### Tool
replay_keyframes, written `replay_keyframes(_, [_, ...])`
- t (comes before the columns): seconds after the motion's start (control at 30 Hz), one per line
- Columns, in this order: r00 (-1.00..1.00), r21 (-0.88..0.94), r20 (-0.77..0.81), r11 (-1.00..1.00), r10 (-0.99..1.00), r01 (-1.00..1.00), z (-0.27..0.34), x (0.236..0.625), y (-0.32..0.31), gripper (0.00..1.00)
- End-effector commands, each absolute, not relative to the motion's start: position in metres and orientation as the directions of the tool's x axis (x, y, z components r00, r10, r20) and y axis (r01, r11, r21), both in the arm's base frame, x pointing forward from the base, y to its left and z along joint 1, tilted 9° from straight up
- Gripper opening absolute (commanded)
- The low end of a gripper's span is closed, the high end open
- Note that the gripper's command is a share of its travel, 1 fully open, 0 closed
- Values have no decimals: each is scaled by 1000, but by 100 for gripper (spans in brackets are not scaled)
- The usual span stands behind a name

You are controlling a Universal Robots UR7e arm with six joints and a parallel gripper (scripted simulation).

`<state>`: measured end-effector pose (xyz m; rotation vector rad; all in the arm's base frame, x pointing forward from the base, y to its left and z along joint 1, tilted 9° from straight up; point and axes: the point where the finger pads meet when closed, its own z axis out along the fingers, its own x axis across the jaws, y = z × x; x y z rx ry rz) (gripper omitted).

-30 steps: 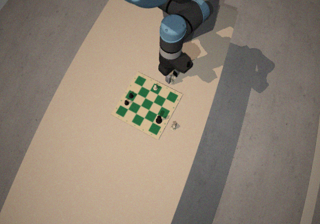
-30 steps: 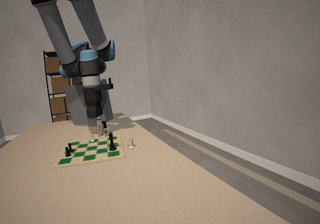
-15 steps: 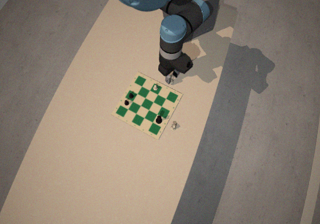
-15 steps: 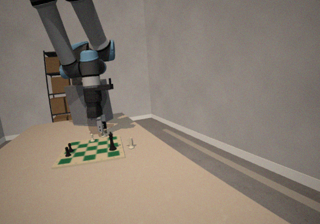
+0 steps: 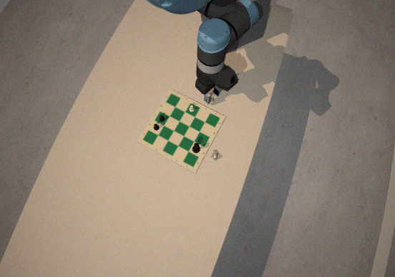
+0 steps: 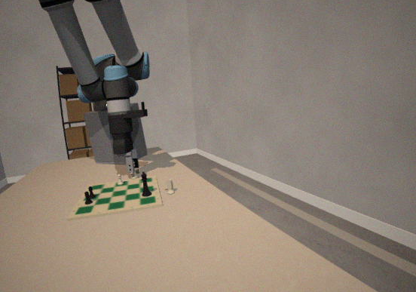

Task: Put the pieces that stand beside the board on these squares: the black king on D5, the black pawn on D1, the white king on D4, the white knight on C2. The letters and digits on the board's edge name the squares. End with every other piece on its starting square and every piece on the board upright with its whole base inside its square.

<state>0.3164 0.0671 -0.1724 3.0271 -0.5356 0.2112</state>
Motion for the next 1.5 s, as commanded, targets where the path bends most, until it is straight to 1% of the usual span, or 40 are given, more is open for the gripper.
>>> replay_keyframes(0.0, [930,35,146,-938,-338,-346,-173,317,67,79])
replay_keyframes(0.07, [930,35,146,-938,-338,-346,-173,317,67,79])
replay_keyframes(0.1, [930,35,146,-938,-338,-346,-173,317,67,0])
replay_keyframes(1.47, [930,35,146,-938,-338,-346,-171,317,67,0])
